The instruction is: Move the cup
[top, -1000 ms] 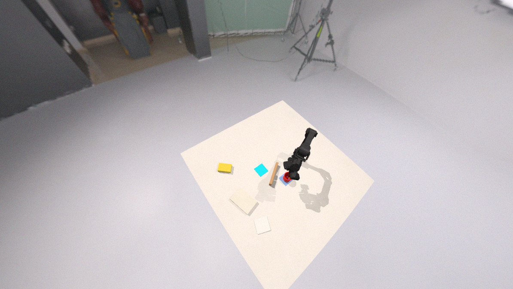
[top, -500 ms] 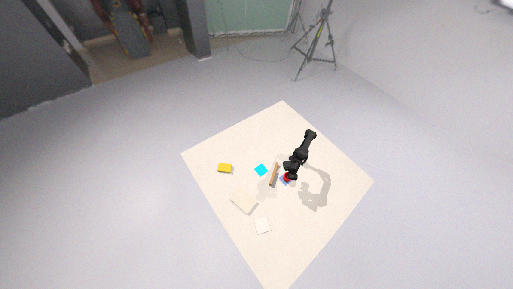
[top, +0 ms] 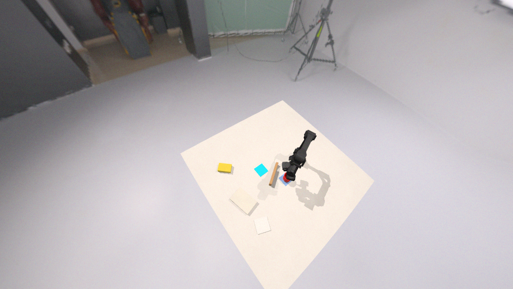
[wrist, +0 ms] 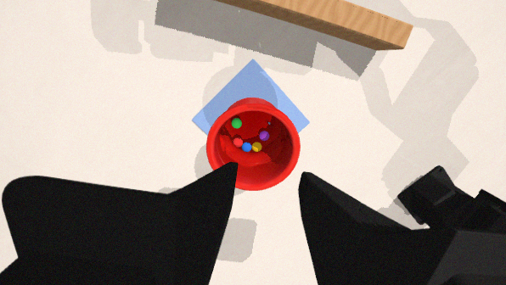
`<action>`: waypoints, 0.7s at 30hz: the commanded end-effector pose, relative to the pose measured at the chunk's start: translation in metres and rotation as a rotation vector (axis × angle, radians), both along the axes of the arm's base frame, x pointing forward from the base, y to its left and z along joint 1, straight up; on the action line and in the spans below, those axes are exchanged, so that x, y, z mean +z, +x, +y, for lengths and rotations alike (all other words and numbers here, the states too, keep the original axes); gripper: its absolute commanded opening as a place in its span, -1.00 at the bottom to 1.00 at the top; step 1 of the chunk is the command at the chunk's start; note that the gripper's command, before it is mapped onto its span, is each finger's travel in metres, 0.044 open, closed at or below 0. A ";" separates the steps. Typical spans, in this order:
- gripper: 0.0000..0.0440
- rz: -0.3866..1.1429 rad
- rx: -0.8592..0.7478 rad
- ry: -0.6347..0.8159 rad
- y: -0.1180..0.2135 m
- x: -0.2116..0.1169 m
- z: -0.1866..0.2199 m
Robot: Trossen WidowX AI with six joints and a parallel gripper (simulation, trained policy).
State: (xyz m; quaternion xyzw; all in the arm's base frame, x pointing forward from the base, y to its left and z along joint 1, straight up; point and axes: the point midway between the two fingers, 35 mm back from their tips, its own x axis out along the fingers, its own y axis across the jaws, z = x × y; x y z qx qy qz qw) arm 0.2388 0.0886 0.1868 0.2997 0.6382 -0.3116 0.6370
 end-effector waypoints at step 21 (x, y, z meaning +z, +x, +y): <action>-0.20 0.095 -0.033 -0.084 -0.007 -0.052 -0.005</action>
